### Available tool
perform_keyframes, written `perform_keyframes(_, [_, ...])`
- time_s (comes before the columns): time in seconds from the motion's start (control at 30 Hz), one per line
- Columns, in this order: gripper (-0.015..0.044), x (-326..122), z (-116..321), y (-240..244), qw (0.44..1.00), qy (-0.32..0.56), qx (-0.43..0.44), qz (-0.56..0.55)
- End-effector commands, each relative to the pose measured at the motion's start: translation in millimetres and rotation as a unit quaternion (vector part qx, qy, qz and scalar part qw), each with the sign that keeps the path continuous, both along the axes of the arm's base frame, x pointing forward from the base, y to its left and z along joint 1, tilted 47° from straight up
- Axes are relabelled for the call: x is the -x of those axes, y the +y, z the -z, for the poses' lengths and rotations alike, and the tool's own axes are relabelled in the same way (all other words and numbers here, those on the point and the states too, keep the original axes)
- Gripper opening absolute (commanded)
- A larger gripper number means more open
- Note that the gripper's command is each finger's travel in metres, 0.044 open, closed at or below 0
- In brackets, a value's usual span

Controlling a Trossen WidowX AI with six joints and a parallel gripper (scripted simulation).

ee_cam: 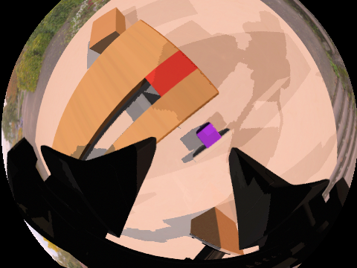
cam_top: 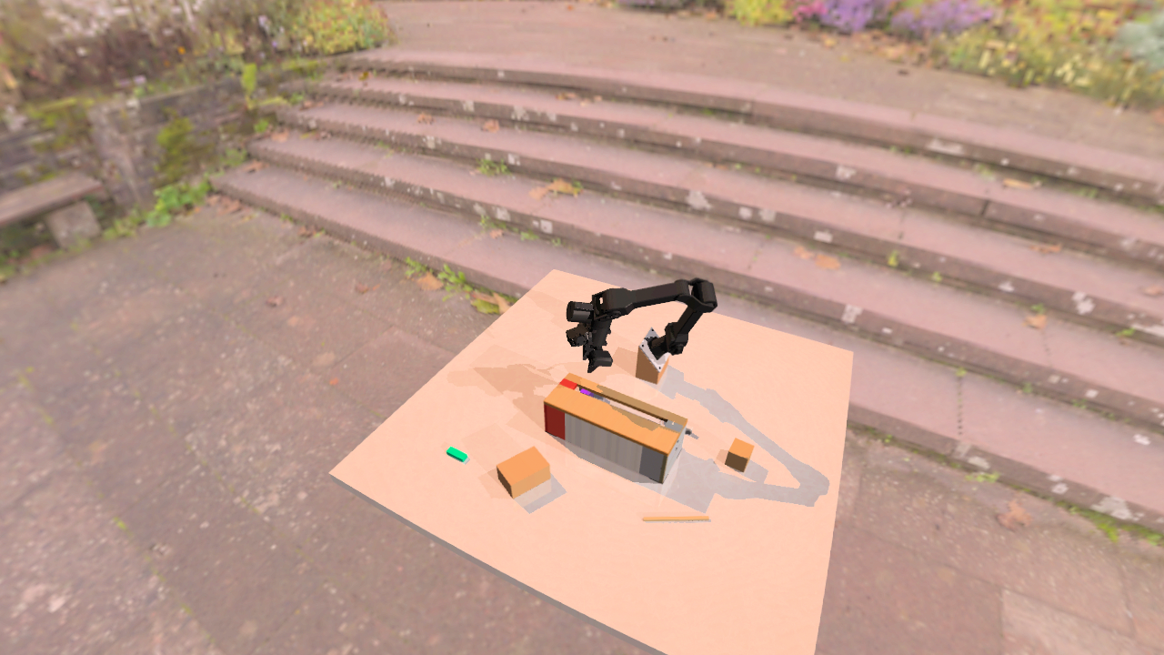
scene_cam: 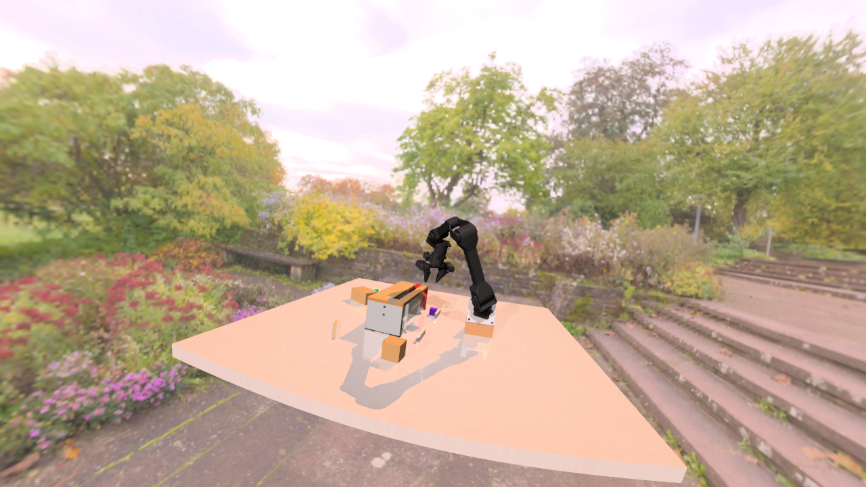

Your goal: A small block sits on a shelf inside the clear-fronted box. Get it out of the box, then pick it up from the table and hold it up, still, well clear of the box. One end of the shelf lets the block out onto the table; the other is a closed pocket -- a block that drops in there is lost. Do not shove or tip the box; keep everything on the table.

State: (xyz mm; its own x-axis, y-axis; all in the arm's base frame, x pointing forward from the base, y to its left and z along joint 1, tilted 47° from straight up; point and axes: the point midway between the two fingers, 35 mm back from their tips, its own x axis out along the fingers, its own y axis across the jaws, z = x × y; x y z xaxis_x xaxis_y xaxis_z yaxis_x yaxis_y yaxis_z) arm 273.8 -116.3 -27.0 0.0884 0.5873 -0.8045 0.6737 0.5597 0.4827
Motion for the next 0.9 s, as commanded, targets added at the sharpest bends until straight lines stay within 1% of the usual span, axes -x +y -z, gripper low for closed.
perform_keyframes(0.0, [0.0285,10.4,8.6,-4.5,0.89,0.251,-0.101,0.368])
perform_keyframes(0.17, [0.0285,12.5,9.3,-7.2,0.815,0.324,-0.128,0.463])
perform_keyframes(0.33, [0.0285,14.9,9.9,-10.1,0.724,0.393,-0.155,0.545])
perform_keyframes(0.5, [0.0285,16.9,10.4,-12.6,0.619,0.457,-0.178,0.613])
perform_keyframes(0.83, [0.0285,20.7,11.2,-17.4,0.379,0.563,-0.212,0.703])
perform_keyframes(0.87, [0.0285,20.8,11.2,-17.5,0.372,0.565,-0.213,0.705])
